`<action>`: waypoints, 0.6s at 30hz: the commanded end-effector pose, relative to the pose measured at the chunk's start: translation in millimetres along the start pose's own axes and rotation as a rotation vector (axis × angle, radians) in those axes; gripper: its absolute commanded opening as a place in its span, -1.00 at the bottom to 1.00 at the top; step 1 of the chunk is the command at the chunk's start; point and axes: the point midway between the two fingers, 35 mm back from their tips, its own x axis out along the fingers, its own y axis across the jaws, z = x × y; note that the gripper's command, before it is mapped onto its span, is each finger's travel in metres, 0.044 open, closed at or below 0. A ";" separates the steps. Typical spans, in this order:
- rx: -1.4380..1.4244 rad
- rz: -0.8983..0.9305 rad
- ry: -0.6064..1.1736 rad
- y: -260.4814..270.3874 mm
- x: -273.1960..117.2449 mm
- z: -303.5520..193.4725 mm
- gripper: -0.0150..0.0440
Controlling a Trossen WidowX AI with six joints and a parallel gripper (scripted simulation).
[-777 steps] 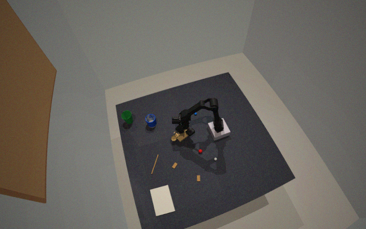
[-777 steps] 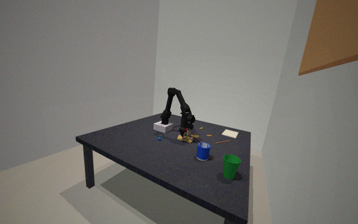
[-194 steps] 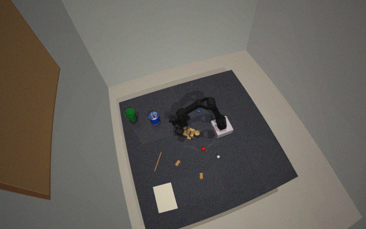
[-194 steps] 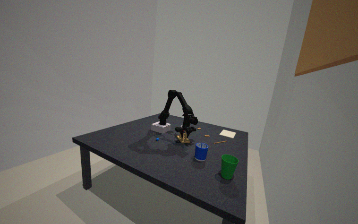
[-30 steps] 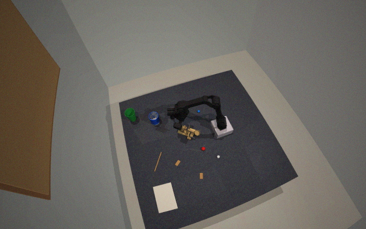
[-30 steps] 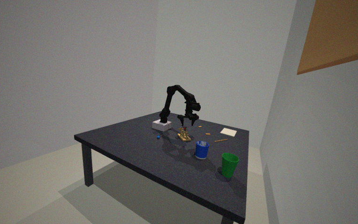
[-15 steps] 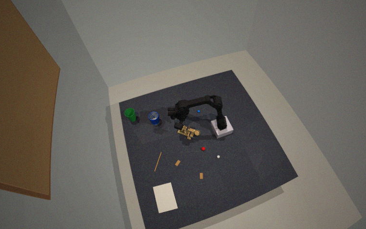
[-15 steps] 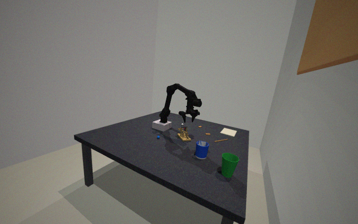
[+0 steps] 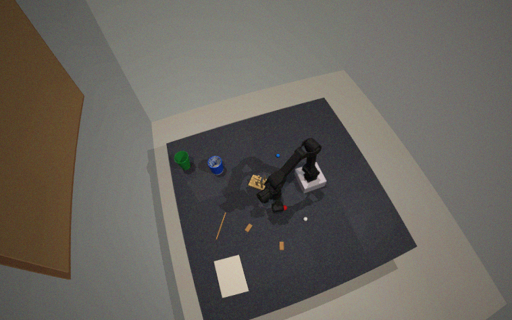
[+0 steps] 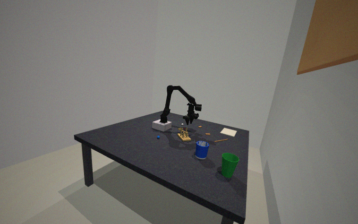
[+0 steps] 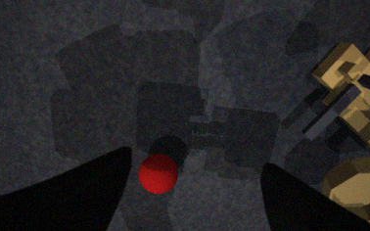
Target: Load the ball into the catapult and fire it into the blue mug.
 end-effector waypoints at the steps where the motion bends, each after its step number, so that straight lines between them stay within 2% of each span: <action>1: -0.108 0.002 0.006 19.2 15.3 -34.9 0.53; 4: -0.159 0.003 0.007 23.7 22.1 -52.4 0.53; 18: -0.159 0.003 0.008 25.3 43.0 -53.9 0.53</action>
